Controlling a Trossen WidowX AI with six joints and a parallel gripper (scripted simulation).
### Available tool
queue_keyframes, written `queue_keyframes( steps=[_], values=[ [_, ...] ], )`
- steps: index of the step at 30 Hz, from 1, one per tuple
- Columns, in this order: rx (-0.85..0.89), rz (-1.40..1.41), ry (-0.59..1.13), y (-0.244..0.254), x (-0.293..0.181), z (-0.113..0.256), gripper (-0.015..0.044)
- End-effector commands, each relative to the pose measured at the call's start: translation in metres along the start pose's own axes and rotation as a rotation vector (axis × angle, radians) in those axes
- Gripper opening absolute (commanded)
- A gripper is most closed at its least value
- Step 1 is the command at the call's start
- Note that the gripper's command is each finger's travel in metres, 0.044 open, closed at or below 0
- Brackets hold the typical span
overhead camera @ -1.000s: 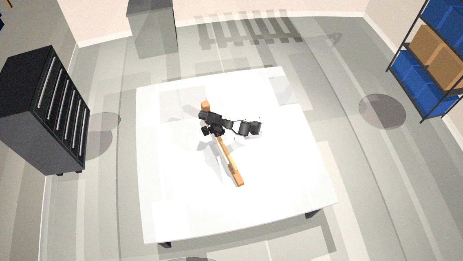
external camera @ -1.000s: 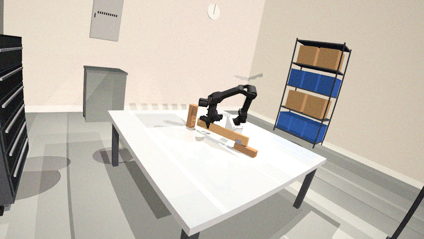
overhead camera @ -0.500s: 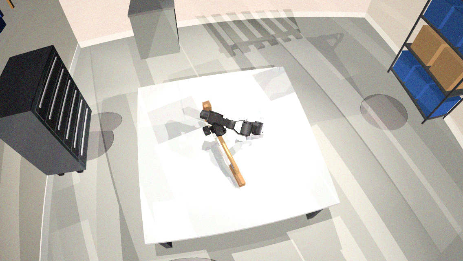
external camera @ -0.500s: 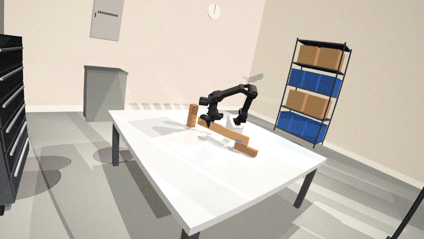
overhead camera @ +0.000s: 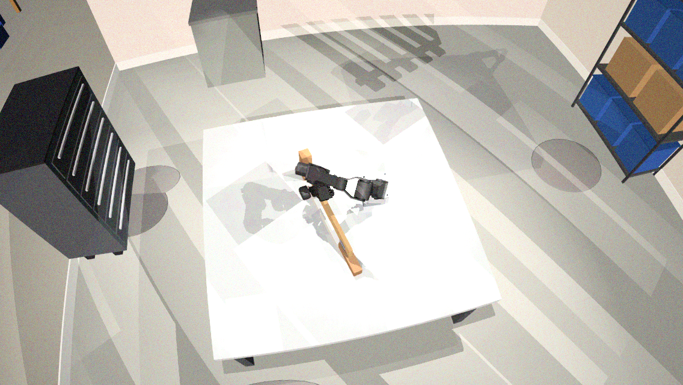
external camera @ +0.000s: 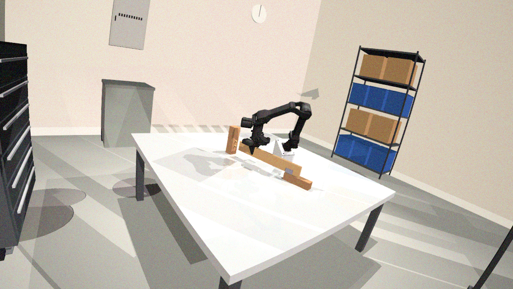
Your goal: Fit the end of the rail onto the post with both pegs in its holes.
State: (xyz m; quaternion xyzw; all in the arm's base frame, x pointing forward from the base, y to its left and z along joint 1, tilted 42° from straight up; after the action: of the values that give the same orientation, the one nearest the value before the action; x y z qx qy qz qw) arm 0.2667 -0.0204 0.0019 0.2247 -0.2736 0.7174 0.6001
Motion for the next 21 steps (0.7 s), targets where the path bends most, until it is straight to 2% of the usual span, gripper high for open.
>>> queue_keyframes(
  steps=[1, 21],
  values=[
    [-0.006, -0.004, 0.003, -0.0006, 0.0007, 0.0, 0.0],
    [-0.006, -0.004, 0.003, 0.0, 0.0006, 0.0048, 0.0]
  ],
)
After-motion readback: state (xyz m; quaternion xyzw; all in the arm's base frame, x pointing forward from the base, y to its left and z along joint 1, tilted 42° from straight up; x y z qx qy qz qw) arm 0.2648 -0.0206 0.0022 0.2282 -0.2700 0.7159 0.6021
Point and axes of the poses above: the point midway between the two fingers, 35 mm back from their tips, its own z axis back along the fingers, its own y axis across the jaws, x = y × z, the point moved 2 cm from there along z, back along the fingers, and after that the axes turned 5 degrees about -z, right-handed, at the moved point
